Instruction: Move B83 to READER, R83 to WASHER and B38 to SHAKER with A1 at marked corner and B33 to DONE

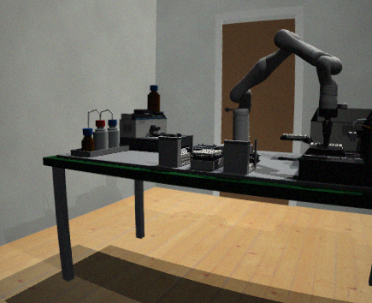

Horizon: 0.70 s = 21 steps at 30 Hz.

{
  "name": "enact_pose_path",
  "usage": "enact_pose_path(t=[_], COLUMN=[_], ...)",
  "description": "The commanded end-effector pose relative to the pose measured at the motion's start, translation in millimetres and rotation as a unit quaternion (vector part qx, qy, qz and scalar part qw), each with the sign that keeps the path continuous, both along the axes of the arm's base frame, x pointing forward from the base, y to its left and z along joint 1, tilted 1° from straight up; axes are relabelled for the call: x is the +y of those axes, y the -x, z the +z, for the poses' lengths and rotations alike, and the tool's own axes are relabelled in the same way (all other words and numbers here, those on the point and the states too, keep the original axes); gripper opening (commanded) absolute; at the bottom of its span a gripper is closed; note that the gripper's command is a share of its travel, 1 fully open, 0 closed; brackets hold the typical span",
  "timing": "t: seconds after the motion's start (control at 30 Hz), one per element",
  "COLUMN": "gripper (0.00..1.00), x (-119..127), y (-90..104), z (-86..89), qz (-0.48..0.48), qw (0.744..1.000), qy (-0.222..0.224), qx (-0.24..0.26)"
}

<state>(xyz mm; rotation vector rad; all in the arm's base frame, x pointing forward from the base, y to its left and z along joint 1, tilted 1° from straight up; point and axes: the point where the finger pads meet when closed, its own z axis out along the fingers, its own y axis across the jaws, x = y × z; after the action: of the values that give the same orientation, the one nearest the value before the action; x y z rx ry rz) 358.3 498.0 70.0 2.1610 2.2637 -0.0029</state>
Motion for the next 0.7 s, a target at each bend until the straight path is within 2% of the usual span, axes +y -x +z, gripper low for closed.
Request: enact_pose_path(t=[0.0,0.67], gripper=[0.94,0.94], x=[0.5,0.5], y=[-0.4,-0.4], z=[1.3,-3.0], qz=[0.000,0.000], qw=[1.000,1.000], qy=[-0.001,-0.001], qx=[-0.001,-0.001])
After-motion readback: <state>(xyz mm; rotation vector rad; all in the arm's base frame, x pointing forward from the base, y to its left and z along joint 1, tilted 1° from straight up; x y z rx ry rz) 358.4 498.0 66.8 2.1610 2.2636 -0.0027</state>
